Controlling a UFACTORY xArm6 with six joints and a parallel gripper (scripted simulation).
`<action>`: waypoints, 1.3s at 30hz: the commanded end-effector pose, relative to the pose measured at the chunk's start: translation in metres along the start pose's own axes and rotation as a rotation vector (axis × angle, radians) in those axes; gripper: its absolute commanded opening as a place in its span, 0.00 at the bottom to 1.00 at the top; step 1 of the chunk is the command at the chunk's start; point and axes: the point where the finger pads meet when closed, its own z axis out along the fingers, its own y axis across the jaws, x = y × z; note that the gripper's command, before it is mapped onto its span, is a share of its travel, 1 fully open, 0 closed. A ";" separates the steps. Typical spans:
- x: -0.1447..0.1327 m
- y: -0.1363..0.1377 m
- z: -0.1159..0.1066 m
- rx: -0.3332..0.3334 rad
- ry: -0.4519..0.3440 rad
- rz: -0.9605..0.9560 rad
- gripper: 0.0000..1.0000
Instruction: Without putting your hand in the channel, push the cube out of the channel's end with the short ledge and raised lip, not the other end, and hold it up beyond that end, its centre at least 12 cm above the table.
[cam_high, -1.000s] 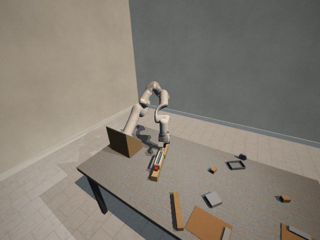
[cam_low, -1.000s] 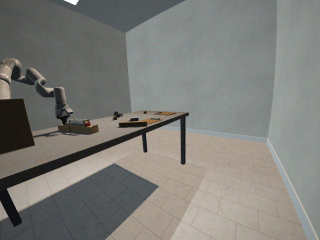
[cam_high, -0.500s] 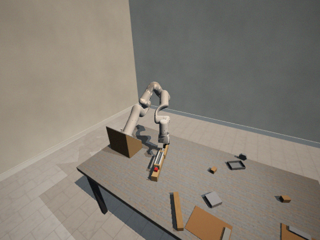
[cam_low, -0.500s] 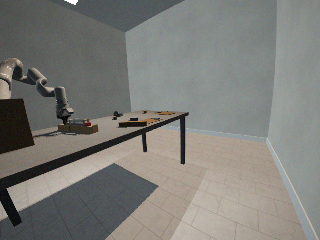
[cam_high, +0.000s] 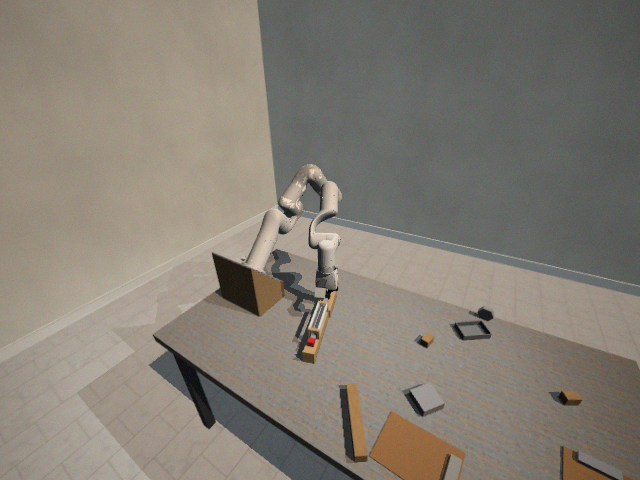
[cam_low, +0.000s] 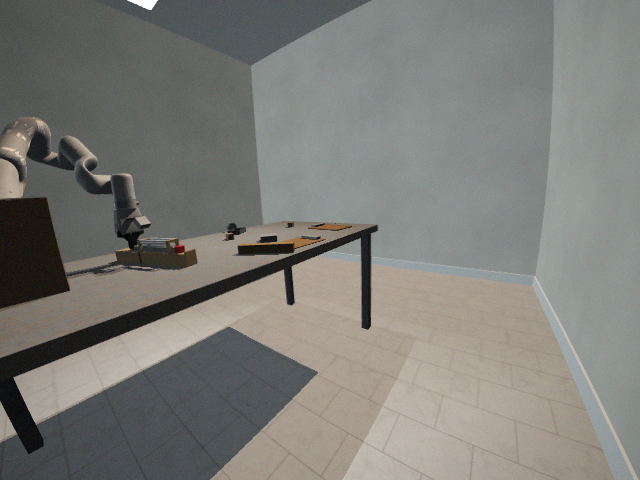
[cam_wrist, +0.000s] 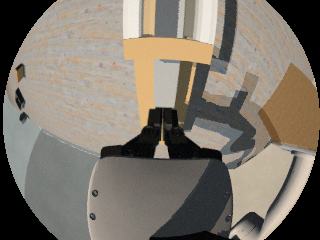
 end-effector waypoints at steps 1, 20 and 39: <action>0.003 -0.001 -0.001 0.002 0.001 -0.001 0.00; 0.012 -0.001 -0.062 0.002 0.001 -0.001 0.00; 0.037 -0.012 -0.075 0.001 0.004 -0.001 0.00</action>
